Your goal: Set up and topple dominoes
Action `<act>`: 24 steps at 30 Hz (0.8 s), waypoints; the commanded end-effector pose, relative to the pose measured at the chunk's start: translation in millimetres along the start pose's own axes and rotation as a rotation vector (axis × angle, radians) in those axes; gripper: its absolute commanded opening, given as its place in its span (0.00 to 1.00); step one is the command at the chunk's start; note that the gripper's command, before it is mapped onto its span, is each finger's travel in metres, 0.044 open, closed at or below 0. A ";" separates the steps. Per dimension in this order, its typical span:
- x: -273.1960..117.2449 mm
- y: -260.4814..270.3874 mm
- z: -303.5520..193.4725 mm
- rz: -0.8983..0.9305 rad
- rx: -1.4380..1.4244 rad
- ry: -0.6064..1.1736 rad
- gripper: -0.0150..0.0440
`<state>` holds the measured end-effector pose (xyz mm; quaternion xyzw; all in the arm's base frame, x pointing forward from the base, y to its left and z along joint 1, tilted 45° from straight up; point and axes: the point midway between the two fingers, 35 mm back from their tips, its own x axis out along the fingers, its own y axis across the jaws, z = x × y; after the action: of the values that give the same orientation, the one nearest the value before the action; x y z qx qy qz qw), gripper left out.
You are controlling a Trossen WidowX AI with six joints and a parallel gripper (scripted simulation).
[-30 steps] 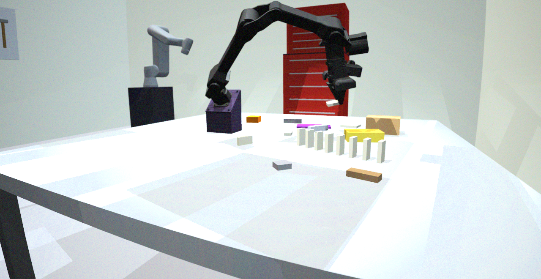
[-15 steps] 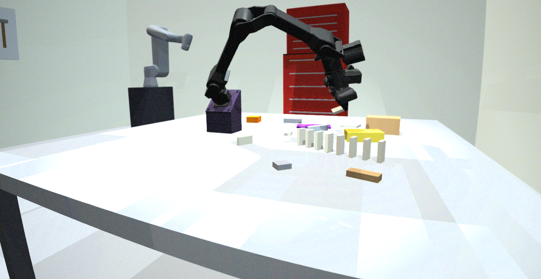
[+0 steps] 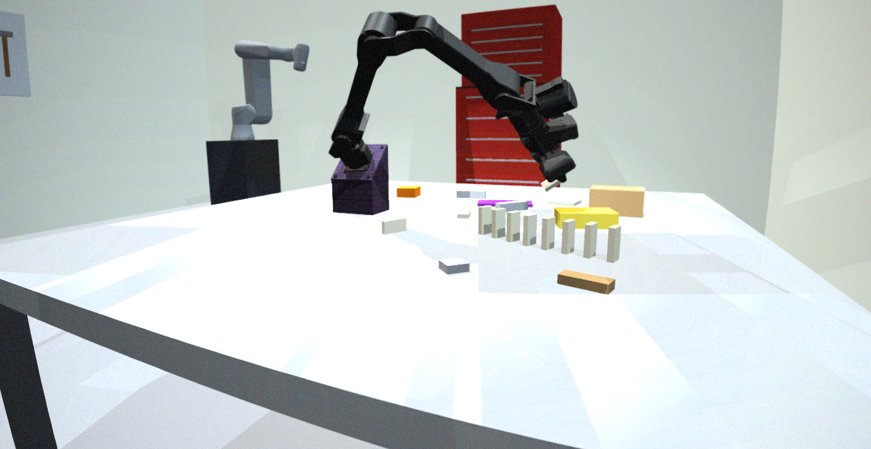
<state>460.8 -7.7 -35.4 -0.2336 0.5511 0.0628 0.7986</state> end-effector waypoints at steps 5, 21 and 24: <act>-0.2 -3.0 -0.3 0.020 -0.027 -0.137 0.44; -13.8 -10.3 -5.6 0.009 -0.103 -0.406 0.44; -18.5 -11.4 -7.4 0.000 -0.122 -0.457 0.44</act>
<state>455.0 -18.1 -22.2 -0.2521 0.3781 0.1372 0.8802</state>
